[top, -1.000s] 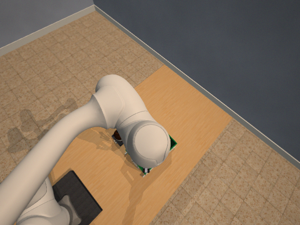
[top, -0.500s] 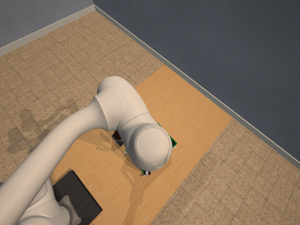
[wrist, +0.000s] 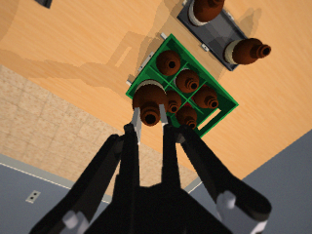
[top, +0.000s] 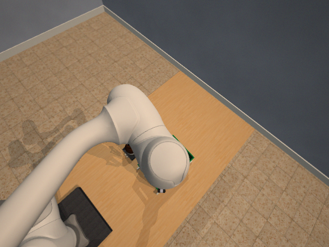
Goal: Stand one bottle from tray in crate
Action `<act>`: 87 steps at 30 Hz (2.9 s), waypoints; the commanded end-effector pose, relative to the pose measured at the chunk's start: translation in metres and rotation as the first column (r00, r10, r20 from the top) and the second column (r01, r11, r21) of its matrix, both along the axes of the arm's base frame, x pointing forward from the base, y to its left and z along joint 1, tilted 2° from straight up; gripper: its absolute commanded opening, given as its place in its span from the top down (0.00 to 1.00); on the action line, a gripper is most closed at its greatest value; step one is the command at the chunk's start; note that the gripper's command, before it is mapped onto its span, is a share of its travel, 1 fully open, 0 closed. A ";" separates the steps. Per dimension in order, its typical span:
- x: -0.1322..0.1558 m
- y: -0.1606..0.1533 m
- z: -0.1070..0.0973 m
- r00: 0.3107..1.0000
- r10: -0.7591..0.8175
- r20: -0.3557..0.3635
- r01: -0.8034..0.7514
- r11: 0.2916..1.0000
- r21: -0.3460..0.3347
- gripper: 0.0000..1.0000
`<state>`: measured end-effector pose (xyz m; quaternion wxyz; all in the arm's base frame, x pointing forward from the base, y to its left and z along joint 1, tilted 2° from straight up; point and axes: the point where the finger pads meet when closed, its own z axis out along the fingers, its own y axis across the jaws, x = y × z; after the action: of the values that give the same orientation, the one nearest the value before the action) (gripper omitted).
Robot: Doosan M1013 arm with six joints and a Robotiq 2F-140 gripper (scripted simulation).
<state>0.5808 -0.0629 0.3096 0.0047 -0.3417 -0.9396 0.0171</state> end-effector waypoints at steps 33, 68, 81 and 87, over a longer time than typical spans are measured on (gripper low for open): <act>0.000 0.000 0.000 1.000 0.000 0.000 0.000 1.000 0.000 1.00; 0.000 -0.001 -0.008 1.000 0.000 0.000 0.000 1.000 0.000 1.00; -0.001 -0.001 -0.021 1.000 0.000 0.000 0.000 1.000 0.000 1.00; -0.001 -0.001 -0.028 1.000 0.000 0.000 0.000 1.000 0.000 1.00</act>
<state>0.5801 -0.0641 0.2832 0.0047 -0.3417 -0.9396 0.0172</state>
